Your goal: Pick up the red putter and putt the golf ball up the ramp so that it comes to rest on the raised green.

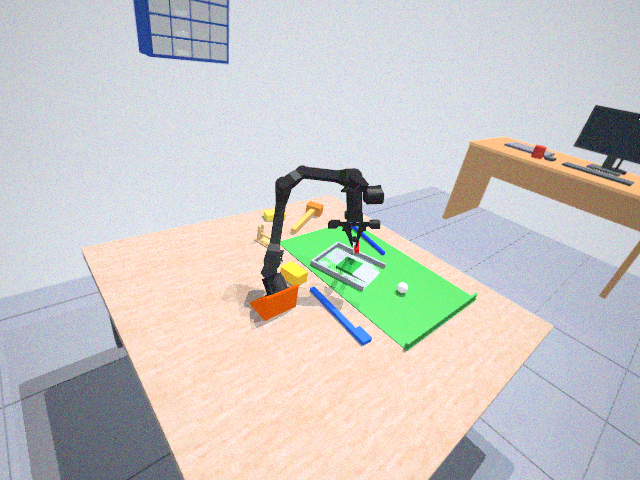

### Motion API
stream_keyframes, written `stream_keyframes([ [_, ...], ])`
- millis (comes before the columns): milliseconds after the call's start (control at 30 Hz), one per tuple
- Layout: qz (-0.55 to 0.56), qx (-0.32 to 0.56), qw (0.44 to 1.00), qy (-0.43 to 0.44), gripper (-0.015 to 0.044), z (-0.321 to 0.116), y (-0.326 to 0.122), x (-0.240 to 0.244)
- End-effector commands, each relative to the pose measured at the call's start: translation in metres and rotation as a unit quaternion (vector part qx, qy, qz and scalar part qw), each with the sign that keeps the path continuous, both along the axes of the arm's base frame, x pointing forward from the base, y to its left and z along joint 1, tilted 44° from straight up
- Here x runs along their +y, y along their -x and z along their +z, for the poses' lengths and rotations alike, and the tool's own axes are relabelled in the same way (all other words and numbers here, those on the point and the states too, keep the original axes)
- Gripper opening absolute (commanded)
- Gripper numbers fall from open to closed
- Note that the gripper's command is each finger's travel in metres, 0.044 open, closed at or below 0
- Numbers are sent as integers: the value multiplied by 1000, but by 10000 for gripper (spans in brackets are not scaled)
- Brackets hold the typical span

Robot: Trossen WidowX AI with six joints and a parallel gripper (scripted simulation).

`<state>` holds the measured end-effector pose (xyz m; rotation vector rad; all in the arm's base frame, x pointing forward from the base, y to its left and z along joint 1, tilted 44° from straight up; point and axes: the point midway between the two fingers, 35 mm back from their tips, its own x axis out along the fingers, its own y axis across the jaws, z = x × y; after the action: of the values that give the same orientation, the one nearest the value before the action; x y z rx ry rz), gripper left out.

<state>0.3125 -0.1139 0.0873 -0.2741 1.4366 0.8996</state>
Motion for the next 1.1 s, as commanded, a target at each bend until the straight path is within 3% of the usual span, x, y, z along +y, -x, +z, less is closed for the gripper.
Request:
stream_keyframes([
  [0, -44, 31, 998, 41, 0, -15, -2, -31],
  [500, -182, 145, 957, 172, 0, -73, 16, -130],
  [800, -183, 146, 956, 174, 0, -75, 16, -131],
  [1067, -183, 145, 957, 174, 0, -116, 10, -120],
])
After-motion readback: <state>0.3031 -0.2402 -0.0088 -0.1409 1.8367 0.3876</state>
